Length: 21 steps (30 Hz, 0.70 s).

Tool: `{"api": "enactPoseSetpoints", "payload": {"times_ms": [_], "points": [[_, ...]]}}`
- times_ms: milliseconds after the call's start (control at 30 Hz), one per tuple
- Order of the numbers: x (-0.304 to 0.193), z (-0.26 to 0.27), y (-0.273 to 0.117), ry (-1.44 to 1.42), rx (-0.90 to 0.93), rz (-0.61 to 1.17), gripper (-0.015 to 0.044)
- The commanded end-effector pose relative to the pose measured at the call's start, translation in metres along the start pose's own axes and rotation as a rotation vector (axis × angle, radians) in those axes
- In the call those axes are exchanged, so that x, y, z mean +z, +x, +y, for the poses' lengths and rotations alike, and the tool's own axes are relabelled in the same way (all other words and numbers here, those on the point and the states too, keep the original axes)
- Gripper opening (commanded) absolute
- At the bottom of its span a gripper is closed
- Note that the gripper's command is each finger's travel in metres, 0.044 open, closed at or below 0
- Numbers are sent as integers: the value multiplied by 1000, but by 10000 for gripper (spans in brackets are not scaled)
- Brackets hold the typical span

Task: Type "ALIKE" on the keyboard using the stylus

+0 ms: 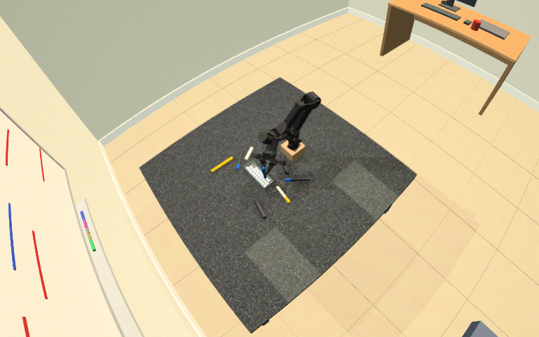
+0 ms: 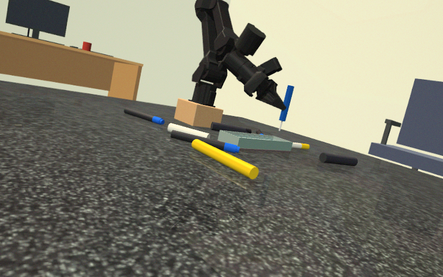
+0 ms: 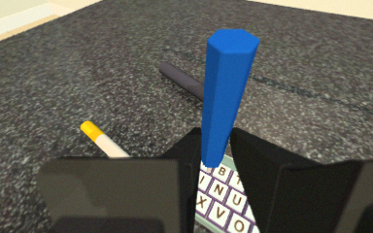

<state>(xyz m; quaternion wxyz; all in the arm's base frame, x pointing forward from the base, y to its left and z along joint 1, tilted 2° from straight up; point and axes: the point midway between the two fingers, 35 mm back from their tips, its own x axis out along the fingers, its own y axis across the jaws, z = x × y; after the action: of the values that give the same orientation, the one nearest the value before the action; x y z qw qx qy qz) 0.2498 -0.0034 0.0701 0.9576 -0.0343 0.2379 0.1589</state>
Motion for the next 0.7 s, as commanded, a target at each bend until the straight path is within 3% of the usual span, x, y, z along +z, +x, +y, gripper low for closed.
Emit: {"api": "enactPoseSetpoints", "payload": {"times_ms": [0, 667], "points": [[-1, -9, -1, -10, 2, 18, 0], [-11, -74, -20, -21, 15, 54, 0]]}}
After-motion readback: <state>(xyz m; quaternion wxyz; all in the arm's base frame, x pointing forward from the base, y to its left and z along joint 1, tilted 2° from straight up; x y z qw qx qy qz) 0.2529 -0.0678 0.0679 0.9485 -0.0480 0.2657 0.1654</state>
